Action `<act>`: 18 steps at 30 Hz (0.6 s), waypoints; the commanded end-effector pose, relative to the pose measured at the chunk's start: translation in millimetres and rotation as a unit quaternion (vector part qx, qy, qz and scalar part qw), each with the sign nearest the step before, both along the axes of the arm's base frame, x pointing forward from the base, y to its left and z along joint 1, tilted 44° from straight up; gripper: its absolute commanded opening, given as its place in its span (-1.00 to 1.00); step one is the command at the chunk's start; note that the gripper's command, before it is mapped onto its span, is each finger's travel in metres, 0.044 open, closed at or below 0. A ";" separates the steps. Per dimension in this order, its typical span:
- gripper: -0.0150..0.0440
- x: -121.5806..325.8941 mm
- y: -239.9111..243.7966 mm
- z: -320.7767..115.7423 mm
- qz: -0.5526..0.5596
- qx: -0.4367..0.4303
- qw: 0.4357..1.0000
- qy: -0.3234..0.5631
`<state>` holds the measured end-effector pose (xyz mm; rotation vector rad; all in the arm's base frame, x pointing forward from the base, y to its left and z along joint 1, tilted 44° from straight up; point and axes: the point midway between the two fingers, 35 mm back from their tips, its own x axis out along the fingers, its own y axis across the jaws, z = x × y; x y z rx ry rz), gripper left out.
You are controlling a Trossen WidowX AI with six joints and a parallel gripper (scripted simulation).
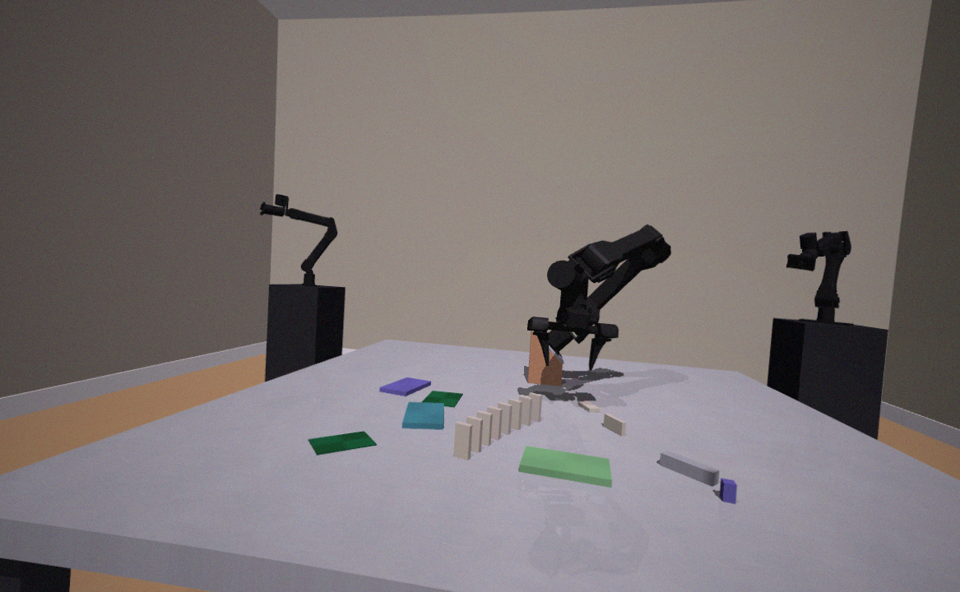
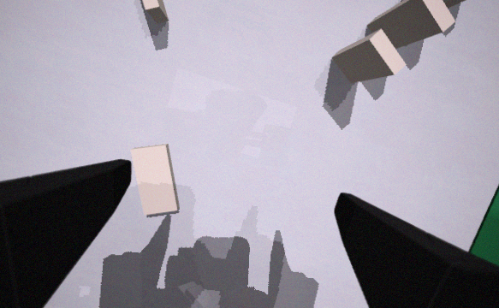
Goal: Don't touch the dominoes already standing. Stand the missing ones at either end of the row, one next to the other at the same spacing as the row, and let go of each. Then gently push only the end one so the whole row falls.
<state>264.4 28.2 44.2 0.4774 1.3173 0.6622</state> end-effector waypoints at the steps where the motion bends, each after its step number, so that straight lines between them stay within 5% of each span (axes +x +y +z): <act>1: 1.00 -13.7 46.8 27.7 0.160 -0.002 0.987 -0.034; 18: 1.00 -15.3 68.5 8.3 0.161 -0.003 0.986 -0.035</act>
